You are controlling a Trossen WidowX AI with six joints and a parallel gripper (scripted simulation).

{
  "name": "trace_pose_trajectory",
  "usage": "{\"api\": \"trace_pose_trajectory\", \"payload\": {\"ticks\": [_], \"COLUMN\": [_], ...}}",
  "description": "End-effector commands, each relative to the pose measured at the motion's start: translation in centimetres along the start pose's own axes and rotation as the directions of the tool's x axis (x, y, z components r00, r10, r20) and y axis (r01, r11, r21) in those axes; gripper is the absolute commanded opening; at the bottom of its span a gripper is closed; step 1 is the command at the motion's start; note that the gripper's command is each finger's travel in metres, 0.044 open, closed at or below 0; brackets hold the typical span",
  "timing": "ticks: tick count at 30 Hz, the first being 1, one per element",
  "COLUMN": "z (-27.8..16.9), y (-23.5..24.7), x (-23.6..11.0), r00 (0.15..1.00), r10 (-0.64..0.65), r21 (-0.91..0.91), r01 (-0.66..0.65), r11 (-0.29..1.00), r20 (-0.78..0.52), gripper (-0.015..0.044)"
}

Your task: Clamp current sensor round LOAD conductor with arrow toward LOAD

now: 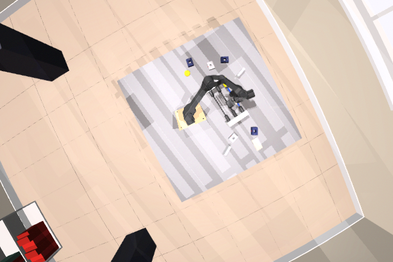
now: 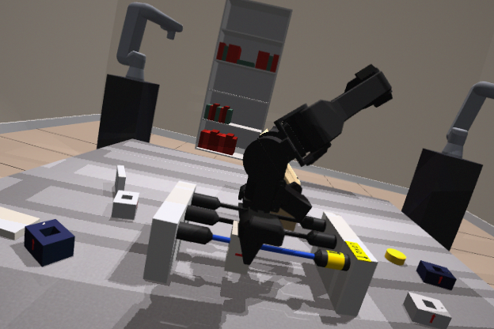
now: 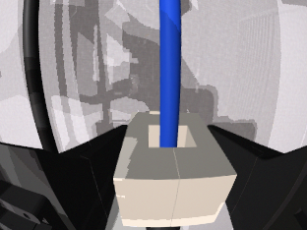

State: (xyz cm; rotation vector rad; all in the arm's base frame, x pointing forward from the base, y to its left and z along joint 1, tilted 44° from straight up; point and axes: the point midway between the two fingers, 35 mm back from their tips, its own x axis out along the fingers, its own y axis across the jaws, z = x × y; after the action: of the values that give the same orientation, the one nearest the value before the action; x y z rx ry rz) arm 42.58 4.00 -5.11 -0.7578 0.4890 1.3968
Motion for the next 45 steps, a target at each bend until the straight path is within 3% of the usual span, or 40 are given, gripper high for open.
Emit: {"api": "trace_pose_trajectory", "payload": {"ticks": [1,32,45], "z": [0.01,0.01,-0.02], "y": [0.00,0.00,-0.01], "x": [-0.02,-0.02,-0.03], "r00": [1.000,1.000,1.000], "r10": [0.000,0.000,-0.001], "r21": [0.000,0.000,0.001], "r01": [0.000,0.000,0.001], "r11": [1.000,1.000,1.000], "r20": [0.000,0.000,0.000], "gripper": [0.0263,0.0263,0.0176]}}
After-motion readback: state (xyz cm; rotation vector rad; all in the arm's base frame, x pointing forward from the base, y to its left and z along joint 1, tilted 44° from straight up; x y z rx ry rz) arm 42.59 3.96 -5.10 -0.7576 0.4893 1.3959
